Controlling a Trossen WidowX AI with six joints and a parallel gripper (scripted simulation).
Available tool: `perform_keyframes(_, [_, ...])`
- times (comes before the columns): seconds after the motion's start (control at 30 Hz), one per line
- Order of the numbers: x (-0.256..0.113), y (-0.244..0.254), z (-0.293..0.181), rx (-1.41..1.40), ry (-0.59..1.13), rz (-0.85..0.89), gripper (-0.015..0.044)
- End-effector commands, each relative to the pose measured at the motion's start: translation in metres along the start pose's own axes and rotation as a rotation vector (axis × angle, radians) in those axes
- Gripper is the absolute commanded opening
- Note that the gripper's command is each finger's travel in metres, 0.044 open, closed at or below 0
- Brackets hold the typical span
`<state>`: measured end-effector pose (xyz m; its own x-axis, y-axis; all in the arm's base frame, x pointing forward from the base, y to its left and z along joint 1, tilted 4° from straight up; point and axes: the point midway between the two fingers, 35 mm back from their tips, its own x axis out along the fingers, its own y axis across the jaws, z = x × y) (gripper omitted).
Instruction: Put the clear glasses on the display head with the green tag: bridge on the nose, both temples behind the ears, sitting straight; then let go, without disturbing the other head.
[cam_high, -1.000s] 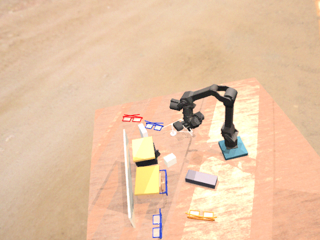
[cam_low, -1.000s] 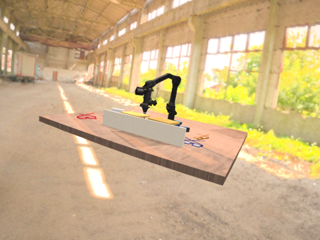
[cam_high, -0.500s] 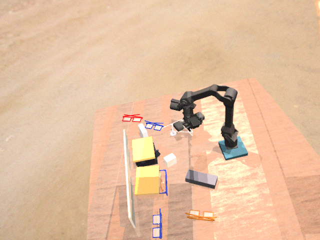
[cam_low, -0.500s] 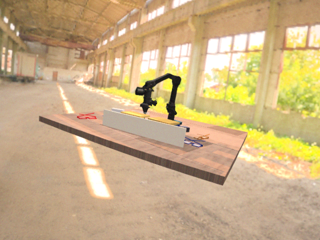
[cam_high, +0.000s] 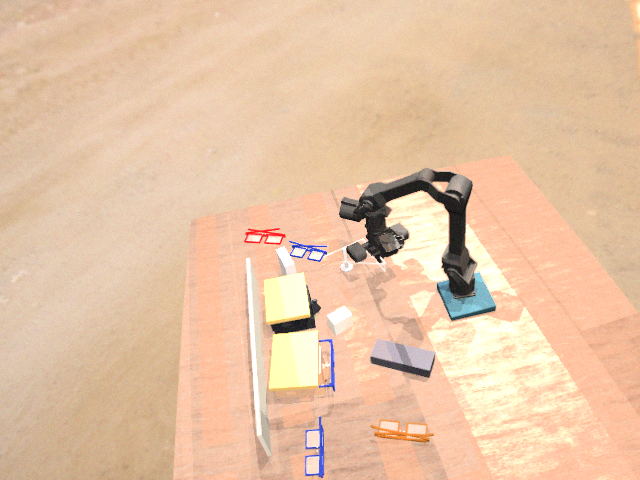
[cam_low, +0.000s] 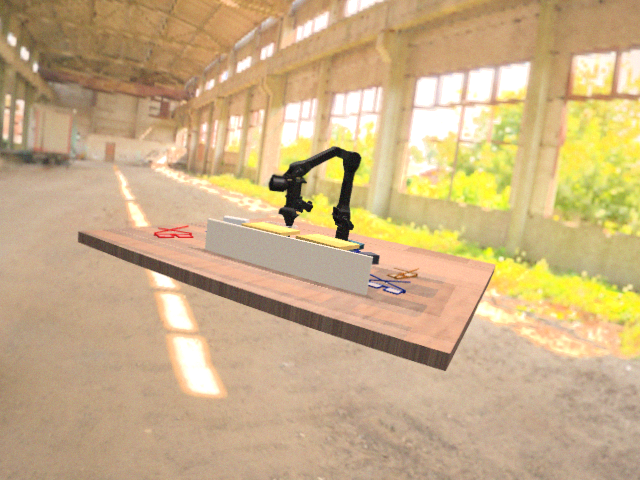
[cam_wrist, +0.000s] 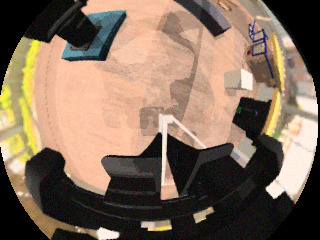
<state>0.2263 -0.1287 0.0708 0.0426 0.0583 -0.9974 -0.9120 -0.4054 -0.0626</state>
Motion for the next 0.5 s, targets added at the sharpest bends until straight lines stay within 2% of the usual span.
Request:
perform_keyframes(0.0, [-0.003,-0.002,-0.006,-0.003,0.009,-0.010,0.0000])
perform_keyframes(0.17, [-0.014,-0.003,-0.007,-0.003,0.009,-0.010,0.0000])
perform_keyframes(0.47, [-0.059,-0.002,-0.007,-0.003,0.009,-0.009,0.0000])
